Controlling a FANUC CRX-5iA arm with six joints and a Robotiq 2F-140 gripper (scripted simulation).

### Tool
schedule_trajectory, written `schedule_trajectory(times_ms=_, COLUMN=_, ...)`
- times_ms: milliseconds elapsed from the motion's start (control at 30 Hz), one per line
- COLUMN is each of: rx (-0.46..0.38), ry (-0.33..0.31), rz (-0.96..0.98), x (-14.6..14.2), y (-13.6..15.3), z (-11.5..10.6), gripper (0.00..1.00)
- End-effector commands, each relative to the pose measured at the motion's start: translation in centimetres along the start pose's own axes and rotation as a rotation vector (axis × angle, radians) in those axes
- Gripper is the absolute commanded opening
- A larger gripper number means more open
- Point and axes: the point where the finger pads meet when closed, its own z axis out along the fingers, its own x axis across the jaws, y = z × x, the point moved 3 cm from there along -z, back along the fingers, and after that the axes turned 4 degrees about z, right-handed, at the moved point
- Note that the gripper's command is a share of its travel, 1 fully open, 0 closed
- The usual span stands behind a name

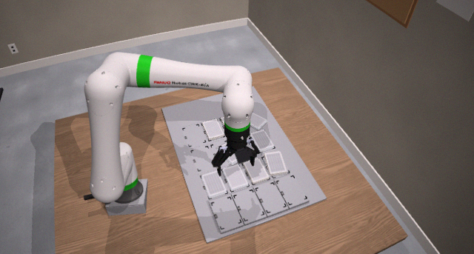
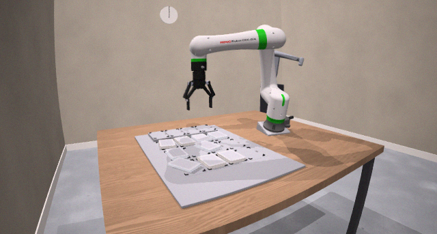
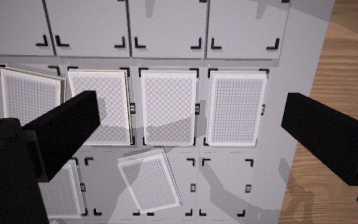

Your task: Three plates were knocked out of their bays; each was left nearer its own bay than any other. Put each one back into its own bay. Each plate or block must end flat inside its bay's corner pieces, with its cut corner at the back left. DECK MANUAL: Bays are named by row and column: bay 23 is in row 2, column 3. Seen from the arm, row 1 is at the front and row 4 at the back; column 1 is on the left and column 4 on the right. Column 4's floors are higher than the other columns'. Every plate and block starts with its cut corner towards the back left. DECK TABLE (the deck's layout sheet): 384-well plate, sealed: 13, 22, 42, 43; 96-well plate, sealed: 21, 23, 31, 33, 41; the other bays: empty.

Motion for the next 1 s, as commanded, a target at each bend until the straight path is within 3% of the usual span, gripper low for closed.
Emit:
schedule_trajectory(times_ms=0, rx=0.001, ry=-0.001, rz=0.000, x=-1.38, y=0.06, z=-0.09, gripper=1.00)
schedule_trajectory(times_ms=967, rx=0.001, ry=-0.001, rz=0.000, x=-1.68, y=0.08, z=-0.09, gripper=1.00)
